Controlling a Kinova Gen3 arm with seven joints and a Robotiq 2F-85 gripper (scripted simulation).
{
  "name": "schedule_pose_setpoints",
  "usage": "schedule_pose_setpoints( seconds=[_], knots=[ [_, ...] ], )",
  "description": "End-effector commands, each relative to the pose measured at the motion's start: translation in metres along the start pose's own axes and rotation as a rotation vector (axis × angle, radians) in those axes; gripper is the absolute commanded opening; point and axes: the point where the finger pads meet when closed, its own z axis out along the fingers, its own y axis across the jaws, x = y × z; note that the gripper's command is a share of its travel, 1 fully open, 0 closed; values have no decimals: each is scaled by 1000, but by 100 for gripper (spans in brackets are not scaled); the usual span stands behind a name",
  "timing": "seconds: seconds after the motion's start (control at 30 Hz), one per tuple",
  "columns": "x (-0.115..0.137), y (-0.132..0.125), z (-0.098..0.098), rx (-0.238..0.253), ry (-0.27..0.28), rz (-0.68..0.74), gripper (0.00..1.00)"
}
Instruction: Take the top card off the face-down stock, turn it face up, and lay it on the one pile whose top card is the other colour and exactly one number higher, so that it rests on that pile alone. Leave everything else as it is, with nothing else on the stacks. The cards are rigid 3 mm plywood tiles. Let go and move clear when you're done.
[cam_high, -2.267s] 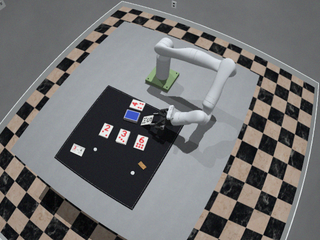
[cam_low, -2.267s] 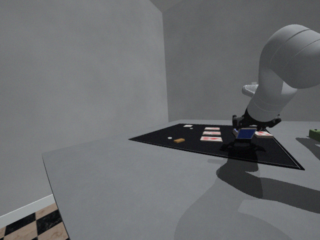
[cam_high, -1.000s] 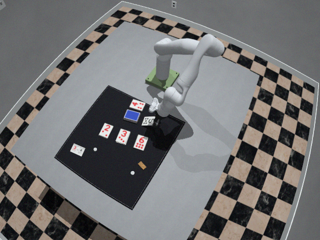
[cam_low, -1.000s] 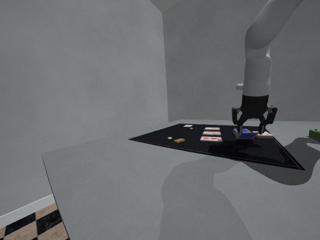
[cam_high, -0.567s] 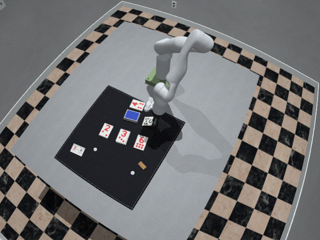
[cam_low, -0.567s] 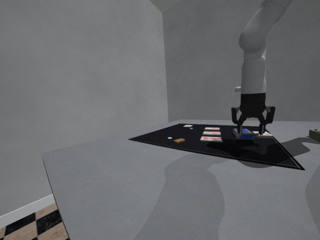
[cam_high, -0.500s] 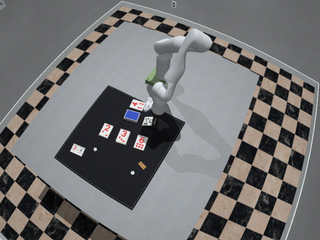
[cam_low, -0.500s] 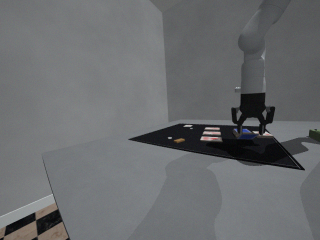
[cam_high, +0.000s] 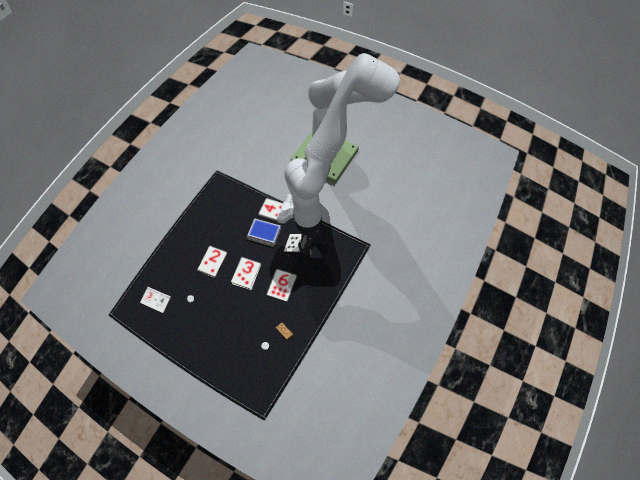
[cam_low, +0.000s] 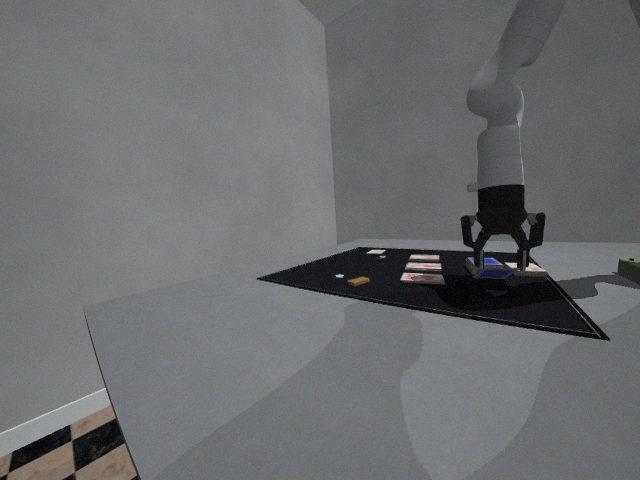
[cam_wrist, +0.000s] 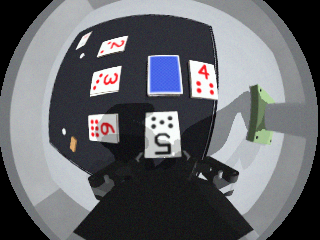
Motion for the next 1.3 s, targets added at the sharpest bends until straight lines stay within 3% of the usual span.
schedule_pose_setpoints(
  seconds=[0.0, 0.27, 0.77, 1.27],
  knots=[
    [10, -2, -2, 6, -28, 28, 71],
    [11, -1, 1, 8, -108, 28, 71],
    [11, -1, 3, 10, -210, 28, 71],
    [12, -1, 5, 12, -268, 27, 71]
  ],
)
